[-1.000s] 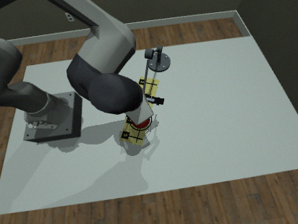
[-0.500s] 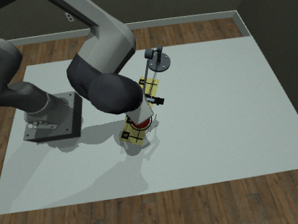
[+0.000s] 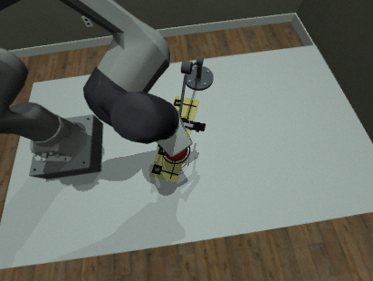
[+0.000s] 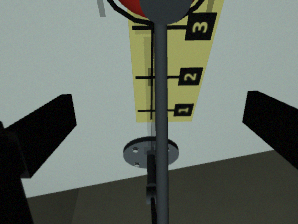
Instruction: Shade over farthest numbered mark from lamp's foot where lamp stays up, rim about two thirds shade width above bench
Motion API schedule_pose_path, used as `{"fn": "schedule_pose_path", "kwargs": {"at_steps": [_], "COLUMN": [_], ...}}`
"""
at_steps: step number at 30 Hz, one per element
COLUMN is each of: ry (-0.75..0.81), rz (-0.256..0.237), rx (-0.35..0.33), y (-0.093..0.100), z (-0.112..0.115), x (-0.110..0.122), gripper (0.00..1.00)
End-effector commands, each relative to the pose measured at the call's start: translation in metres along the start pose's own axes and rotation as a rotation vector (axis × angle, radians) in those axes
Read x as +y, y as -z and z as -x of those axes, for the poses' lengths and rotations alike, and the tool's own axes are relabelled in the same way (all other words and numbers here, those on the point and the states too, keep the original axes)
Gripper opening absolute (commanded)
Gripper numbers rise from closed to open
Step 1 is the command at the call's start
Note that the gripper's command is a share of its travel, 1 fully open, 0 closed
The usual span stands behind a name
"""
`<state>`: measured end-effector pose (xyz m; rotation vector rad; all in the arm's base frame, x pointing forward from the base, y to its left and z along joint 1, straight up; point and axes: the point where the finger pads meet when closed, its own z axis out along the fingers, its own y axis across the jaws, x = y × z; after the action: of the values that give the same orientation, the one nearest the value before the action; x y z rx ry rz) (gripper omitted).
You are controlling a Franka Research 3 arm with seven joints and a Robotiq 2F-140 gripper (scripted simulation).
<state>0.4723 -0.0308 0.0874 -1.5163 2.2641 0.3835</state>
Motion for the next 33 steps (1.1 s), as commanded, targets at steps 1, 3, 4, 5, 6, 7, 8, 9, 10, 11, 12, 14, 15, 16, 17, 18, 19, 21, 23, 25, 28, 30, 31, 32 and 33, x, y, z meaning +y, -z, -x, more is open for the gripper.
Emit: {"fn": "schedule_pose_path", "kwargs": {"at_steps": [1, 3, 4, 5, 6, 7, 8, 9, 10, 11, 12, 14, 15, 16, 17, 18, 19, 21, 23, 25, 28, 30, 31, 32, 33], "ry": [0.0, 0.0, 0.0, 0.0, 0.0, 0.0, 0.0, 0.0, 0.0, 0.0, 0.0, 0.0, 0.0, 0.0, 0.0, 0.0, 0.0, 0.0, 0.0, 0.0, 0.0, 0.0, 0.0, 0.0, 0.0], "rz": [0.0, 0.0, 0.0, 0.0, 0.0, 0.0, 0.0, 0.0, 0.0, 0.0, 0.0, 0.0, 0.0, 0.0, 0.0, 0.0, 0.0, 0.0, 0.0, 0.0, 0.0, 0.0, 0.0, 0.0, 0.0], "rx": [0.0, 0.0, 0.0, 0.0, 0.0, 0.0, 0.0, 0.0, 0.0, 0.0, 0.0, 0.0, 0.0, 0.0, 0.0, 0.0, 0.0, 0.0, 0.0, 0.0, 0.0, 0.0, 0.0, 0.0, 0.0], "y": [0.0, 0.0, 0.0, 0.0, 0.0, 0.0, 0.0, 0.0, 0.0, 0.0, 0.0, 0.0, 0.0, 0.0, 0.004, 0.009, 0.013, 0.022, 0.03, 0.039, 0.052, 0.061, 0.065, 0.065, 0.065], "z": [0.0, 0.0, 0.0, 0.0, 0.0, 0.0, 0.0, 0.0, 0.0, 0.0, 0.0, 0.0, 0.0, 0.0, 0.0, 0.0, 0.0, 0.0, 0.0, 0.0, 0.0, 0.0, 0.0, 0.0, 0.0], "x": [0.0, 0.0, 0.0, 0.0, 0.0, 0.0, 0.0, 0.0, 0.0, 0.0, 0.0, 0.0, 0.0, 0.0, 0.0, 0.0, 0.0, 0.0, 0.0, 0.001, 0.001, 0.001, 0.001, 0.001, 0.001], "gripper": [1.0, 1.0, 1.0, 1.0, 1.0, 1.0, 1.0, 1.0, 1.0, 1.0, 1.0, 1.0, 1.0, 1.0, 1.0, 1.0, 1.0, 1.0, 1.0, 1.0, 1.0, 1.0, 1.0, 1.0, 1.0]}}
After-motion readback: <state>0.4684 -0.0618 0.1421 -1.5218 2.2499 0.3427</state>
